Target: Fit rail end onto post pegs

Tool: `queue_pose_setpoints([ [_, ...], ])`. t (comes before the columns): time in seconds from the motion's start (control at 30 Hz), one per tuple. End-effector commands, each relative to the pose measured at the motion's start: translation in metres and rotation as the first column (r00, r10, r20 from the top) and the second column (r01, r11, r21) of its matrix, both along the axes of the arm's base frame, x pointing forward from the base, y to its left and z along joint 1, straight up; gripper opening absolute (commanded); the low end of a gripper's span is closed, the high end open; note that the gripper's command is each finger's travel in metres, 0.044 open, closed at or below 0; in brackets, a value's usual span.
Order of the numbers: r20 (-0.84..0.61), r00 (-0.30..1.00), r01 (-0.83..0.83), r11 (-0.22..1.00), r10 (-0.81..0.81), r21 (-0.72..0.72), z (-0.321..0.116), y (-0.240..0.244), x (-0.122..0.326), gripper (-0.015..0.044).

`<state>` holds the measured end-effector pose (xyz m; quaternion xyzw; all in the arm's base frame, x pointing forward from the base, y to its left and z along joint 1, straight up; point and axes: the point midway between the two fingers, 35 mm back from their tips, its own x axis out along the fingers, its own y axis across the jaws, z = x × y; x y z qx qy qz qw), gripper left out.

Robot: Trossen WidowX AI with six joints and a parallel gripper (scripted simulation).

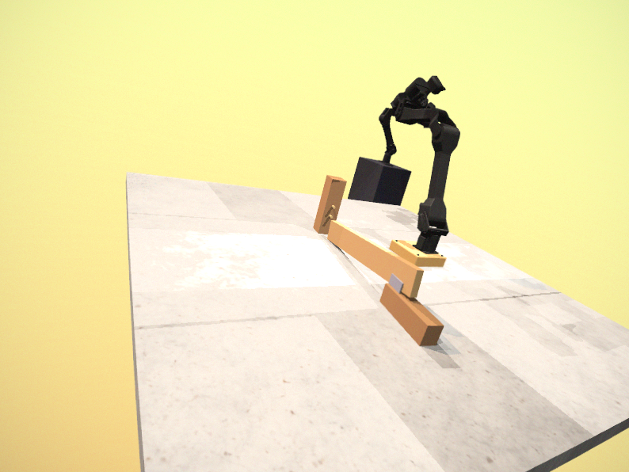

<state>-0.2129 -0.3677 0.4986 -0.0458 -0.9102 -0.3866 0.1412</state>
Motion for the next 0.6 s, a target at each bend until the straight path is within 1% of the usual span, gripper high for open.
queue_pose_setpoints([
  [0.0, -0.038, 0.995, -0.076, 0.958, 0.090, 0.276, -0.006, -0.034, 0.036, 0.0440],
  [0.13, -0.084, 0.975, -0.126, 0.816, 0.208, 0.564, -0.018, -0.069, 0.083, 0.0440],
  [0.23, -0.119, 0.943, -0.123, 0.659, 0.310, 0.742, -0.030, -0.092, 0.122, 0.0440],
  [0.3, -0.140, 0.913, -0.098, 0.540, 0.382, 0.836, -0.039, -0.104, 0.150, 0.0440],
  [0.43, -0.172, 0.827, 0.009, 0.293, 0.535, 0.956, -0.061, -0.122, 0.209, 0.0440],
  [0.57, -0.188, 0.698, 0.195, 0.070, 0.691, 0.978, -0.088, -0.130, 0.271, 0.0440],
])
